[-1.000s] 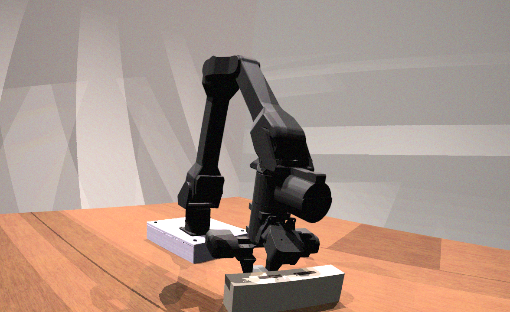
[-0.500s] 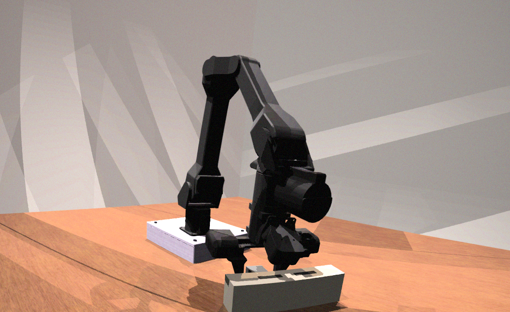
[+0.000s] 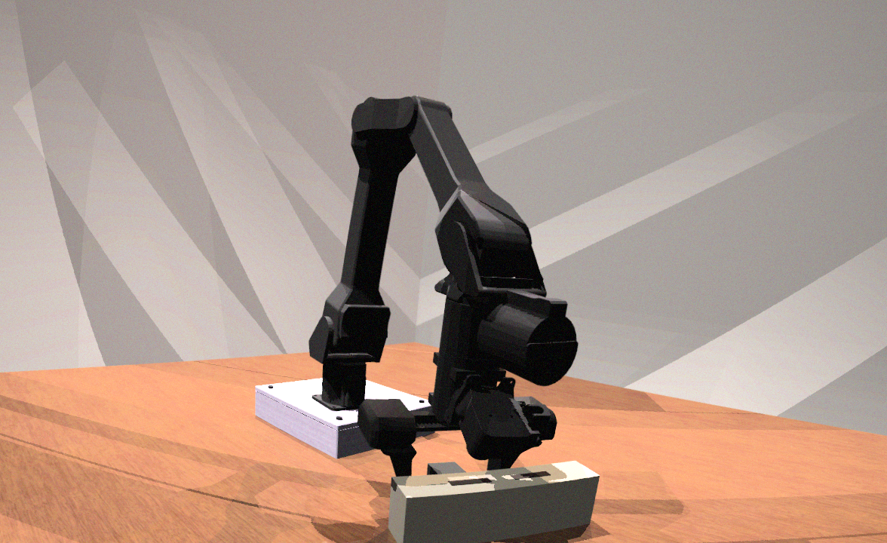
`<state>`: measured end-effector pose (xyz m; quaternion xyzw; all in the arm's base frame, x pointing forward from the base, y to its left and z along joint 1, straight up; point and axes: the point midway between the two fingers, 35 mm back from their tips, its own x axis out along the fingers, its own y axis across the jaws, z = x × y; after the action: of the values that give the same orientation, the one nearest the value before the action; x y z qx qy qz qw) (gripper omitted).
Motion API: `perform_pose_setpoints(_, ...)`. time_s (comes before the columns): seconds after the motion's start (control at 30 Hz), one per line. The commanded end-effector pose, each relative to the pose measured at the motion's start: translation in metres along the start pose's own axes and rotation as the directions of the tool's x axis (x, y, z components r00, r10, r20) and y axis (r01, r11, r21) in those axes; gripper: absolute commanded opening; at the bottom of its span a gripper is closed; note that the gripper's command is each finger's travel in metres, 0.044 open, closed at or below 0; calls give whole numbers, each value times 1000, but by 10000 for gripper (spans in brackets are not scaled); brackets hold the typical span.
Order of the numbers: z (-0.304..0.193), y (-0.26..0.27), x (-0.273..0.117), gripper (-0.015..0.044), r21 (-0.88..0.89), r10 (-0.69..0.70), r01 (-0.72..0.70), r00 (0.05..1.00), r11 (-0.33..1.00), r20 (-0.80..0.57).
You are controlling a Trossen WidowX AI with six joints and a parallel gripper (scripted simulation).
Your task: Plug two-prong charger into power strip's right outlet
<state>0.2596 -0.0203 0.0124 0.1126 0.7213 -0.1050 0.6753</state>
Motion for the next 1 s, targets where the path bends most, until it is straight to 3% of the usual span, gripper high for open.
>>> perform_pose_setpoints(0.0,-4,-1,1,440,3,-2,2,1000,1000,3)
perform_pose_setpoints(0.97,-12,-1,1,440,4,-2,2,1000,1000,20)
